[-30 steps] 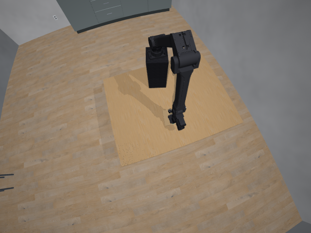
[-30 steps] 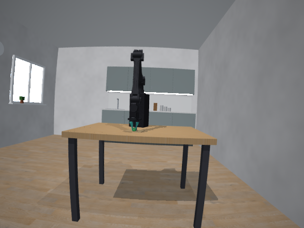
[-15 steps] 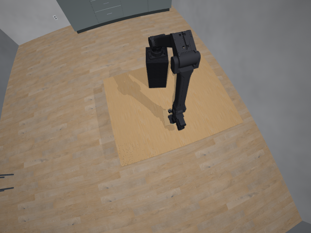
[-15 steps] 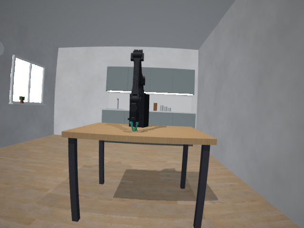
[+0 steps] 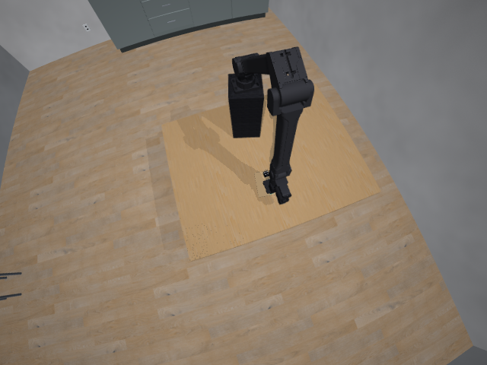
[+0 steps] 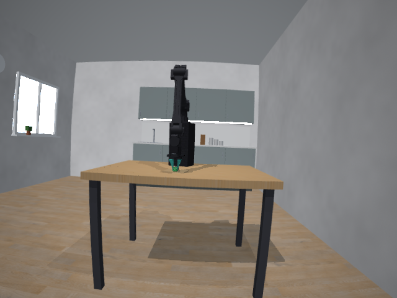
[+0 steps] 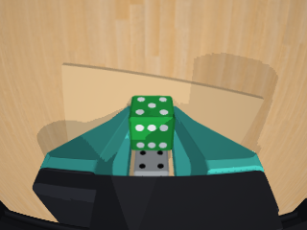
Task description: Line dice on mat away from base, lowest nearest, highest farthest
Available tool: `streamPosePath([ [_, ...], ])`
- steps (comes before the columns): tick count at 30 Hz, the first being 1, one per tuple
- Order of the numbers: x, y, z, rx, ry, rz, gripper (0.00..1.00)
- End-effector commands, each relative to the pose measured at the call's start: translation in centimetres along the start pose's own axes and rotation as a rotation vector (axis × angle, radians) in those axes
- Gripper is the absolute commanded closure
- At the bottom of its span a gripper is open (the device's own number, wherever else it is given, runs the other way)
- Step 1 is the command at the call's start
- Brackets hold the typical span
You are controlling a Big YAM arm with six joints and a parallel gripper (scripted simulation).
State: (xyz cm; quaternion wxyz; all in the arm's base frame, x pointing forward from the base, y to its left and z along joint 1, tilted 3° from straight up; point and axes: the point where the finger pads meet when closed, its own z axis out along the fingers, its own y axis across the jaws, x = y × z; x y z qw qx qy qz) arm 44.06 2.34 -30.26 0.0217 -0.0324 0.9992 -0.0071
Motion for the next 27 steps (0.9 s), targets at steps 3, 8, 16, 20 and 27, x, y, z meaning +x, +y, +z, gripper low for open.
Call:
streamPosePath([
  [3, -2.65, -0.71, -1.77, 0.0, -0.055, 0.008, 0.8],
  [8, -2.65, -0.71, -1.77, 0.0, -0.055, 0.008, 0.8],
  [16, -2.65, -0.71, -1.77, 0.0, -0.055, 0.008, 0.8],
  [20, -2.65, -0.71, -1.77, 0.0, -0.055, 0.008, 0.8],
  [27, -2.66, -0.71, -1.77, 0.0, -0.055, 0.008, 0.8],
])
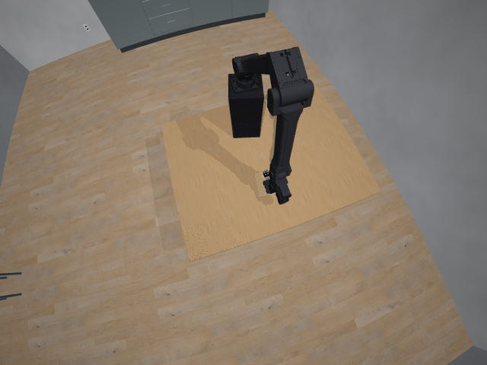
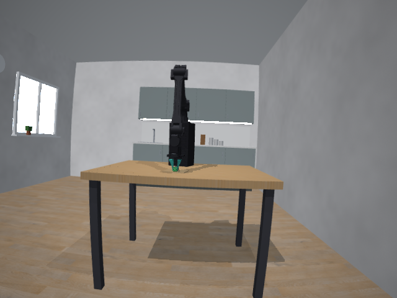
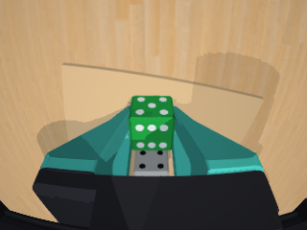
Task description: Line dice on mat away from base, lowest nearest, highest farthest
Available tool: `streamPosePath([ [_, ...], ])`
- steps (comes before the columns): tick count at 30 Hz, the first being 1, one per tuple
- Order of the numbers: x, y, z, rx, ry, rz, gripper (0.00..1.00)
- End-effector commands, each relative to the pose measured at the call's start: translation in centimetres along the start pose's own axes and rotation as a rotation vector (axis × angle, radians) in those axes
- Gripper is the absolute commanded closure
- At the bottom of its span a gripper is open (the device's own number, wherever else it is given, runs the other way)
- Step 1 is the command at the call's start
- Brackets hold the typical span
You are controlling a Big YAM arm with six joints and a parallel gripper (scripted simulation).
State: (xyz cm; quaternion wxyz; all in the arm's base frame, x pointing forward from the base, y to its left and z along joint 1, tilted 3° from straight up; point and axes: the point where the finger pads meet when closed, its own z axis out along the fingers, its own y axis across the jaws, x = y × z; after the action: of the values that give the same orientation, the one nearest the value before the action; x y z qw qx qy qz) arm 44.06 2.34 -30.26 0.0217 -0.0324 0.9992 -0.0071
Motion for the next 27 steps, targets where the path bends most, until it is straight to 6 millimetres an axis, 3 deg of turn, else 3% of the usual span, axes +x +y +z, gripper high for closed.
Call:
streamPosePath([
  [1, -2.67, -0.71, -1.77, 0.0, -0.055, 0.008, 0.8],
  [27, -2.89, -0.73, -1.81, 0.0, -0.055, 0.009, 0.8],
])
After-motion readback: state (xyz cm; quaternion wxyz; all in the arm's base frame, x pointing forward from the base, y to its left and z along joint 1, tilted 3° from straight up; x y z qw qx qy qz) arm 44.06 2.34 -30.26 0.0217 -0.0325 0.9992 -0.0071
